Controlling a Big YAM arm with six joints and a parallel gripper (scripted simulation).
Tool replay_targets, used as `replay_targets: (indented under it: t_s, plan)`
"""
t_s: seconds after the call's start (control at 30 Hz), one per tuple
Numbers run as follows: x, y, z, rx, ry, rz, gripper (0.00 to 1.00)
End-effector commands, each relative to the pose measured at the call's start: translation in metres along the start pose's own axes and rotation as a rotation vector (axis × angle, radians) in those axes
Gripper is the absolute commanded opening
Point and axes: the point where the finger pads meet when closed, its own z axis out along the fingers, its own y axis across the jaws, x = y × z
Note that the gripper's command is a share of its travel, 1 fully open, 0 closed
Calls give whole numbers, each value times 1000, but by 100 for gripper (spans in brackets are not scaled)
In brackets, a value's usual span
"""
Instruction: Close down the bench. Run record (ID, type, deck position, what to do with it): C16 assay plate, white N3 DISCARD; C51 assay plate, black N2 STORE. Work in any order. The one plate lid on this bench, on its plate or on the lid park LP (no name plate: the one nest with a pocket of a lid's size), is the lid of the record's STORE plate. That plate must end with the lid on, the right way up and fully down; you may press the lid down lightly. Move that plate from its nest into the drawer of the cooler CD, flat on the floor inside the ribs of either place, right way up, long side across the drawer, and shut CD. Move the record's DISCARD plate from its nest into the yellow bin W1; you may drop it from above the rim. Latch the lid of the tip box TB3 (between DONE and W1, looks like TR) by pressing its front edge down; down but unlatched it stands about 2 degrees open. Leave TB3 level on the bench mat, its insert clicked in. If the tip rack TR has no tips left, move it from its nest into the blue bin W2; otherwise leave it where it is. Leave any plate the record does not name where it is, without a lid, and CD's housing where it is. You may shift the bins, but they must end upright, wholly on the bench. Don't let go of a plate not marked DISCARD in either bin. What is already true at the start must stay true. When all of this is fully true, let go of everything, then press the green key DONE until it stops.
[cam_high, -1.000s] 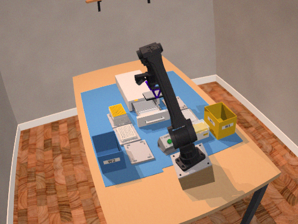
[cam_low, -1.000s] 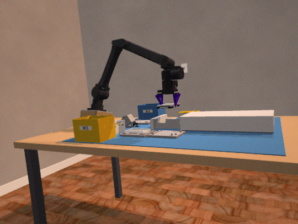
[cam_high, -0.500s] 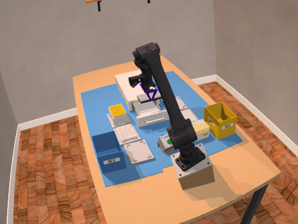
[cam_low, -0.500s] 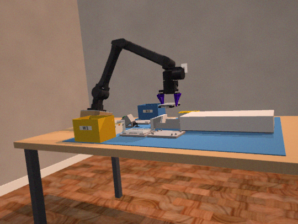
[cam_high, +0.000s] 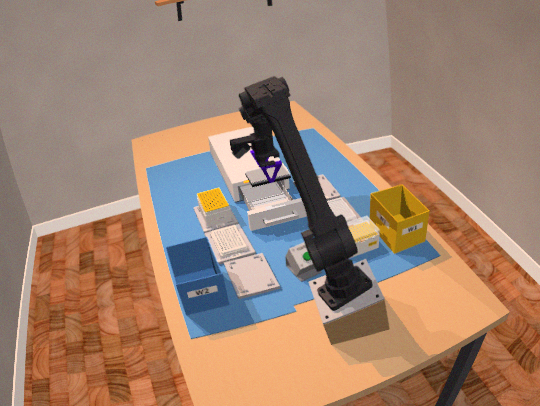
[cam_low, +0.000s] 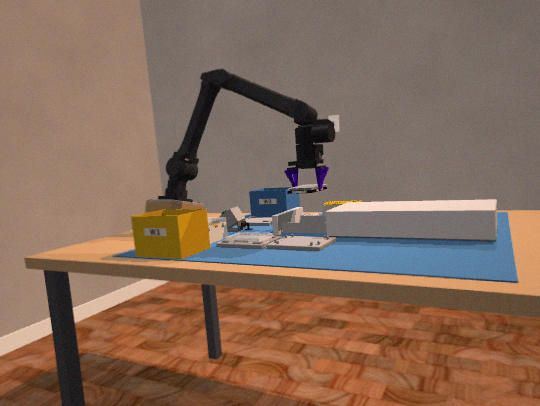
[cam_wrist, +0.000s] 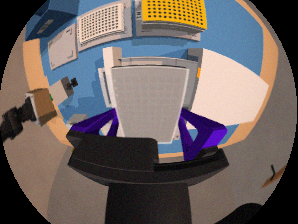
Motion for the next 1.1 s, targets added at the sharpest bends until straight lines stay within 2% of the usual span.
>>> replay_targets:
  t_s: [0.0,1.07]
  plan:
    - [-2,-26,-37,86,5,-8,0]
    - [7,-24,-25,59,4,-3,0]
